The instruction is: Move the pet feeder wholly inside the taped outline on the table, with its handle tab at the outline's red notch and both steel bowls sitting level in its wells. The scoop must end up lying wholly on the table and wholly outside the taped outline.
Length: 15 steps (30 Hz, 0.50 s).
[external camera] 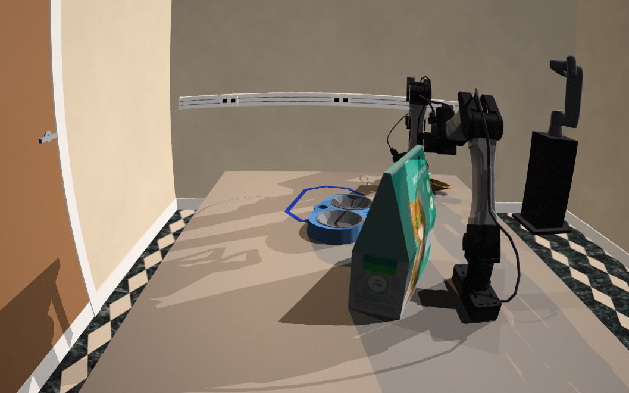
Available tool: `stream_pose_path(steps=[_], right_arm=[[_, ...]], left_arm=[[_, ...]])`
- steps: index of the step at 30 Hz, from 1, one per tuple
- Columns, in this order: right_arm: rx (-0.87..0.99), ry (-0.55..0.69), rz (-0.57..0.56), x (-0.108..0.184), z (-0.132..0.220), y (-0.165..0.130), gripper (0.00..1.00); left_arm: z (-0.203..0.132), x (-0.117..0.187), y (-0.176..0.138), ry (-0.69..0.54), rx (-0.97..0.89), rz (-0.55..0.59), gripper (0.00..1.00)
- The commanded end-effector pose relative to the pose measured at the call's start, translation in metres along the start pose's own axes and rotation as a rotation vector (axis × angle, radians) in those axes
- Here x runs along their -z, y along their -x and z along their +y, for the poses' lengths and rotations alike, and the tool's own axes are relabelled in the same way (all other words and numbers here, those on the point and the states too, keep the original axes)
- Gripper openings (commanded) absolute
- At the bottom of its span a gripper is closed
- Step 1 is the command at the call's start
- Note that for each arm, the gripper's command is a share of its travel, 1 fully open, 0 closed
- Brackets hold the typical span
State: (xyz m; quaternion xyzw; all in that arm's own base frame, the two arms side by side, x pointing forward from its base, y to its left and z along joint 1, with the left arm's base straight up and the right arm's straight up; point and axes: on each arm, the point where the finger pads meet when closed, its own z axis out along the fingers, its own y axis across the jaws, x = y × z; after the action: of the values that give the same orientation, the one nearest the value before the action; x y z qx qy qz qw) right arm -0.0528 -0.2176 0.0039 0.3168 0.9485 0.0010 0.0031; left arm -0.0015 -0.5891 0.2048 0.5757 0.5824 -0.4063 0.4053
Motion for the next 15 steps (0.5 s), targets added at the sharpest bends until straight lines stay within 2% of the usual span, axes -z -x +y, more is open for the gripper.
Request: stream_pose_path(steps=[1,4,9,10,11,15], right_arm=[[-0.008,-0.012,0.009,0.002,0.002,-0.002,0.22],[-0.008,-0.012,0.009,0.002,0.002,-0.002,0.22],[-0.006,-0.001,0.014,0.0,0.003,-0.002,0.78],[-0.006,-0.012,0.009,0.003,-0.001,0.0,0.79],[-0.006,-0.019,0.006,0.006,-0.001,0.0,0.9],[-0.007,-0.064,-0.014,0.033,-0.004,0.004,0.92]], left_arm=[[0.001,0.0,0.006,0.005,0.004,-0.015,1.0],[0.001,0.0,0.006,0.005,0.004,-0.015,1.0],[0.001,0.0,0.006,0.005,0.004,-0.015,1.0],[0.001,0.0,0.006,0.005,0.004,-0.015,1.0],[0.001,0.0,0.006,0.005,0.004,-0.015,1.0],[0.001,0.0,0.006,0.005,0.004,-0.015,1.0]])
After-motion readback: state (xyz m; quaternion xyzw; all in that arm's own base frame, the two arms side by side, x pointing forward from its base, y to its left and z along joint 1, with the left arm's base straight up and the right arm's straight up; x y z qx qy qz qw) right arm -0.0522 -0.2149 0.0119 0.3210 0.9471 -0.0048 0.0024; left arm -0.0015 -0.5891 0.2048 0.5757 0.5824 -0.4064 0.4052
